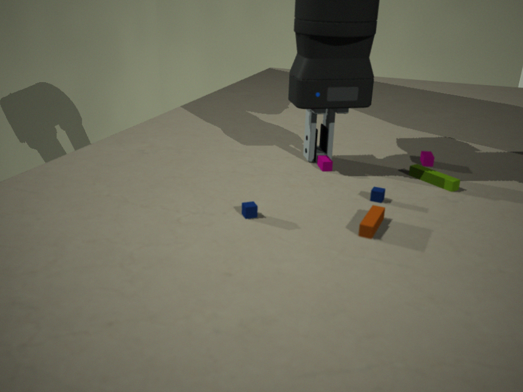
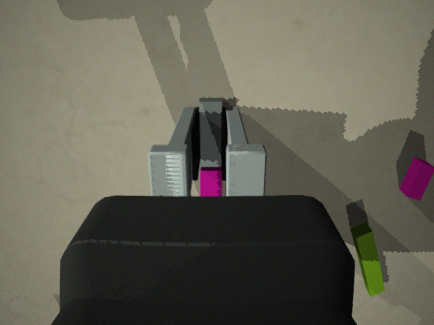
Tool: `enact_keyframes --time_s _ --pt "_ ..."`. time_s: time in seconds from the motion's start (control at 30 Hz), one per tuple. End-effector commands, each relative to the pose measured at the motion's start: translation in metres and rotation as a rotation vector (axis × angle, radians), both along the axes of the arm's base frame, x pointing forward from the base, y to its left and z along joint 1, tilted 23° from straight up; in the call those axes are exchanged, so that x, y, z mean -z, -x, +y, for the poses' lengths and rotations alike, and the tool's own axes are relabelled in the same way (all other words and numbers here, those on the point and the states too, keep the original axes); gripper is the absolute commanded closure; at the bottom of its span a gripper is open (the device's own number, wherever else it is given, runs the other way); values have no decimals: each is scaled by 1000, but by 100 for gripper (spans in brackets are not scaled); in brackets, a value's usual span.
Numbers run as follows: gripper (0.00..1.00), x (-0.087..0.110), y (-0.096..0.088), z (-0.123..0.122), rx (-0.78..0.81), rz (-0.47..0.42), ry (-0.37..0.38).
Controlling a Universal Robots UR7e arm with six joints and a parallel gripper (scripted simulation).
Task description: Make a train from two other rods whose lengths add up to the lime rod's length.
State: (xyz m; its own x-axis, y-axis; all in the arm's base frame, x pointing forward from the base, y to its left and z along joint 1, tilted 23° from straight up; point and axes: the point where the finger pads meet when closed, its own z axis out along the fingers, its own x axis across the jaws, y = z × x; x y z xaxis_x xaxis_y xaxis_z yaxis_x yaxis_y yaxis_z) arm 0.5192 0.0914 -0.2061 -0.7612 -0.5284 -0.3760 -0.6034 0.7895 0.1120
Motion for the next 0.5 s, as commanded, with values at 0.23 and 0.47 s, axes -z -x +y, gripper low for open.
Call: enact_keyframes --time_s 0.23,0.47 --pt "70 0 0 0 0 -1 0" --pt "64 0 0 0 0 -1 0"
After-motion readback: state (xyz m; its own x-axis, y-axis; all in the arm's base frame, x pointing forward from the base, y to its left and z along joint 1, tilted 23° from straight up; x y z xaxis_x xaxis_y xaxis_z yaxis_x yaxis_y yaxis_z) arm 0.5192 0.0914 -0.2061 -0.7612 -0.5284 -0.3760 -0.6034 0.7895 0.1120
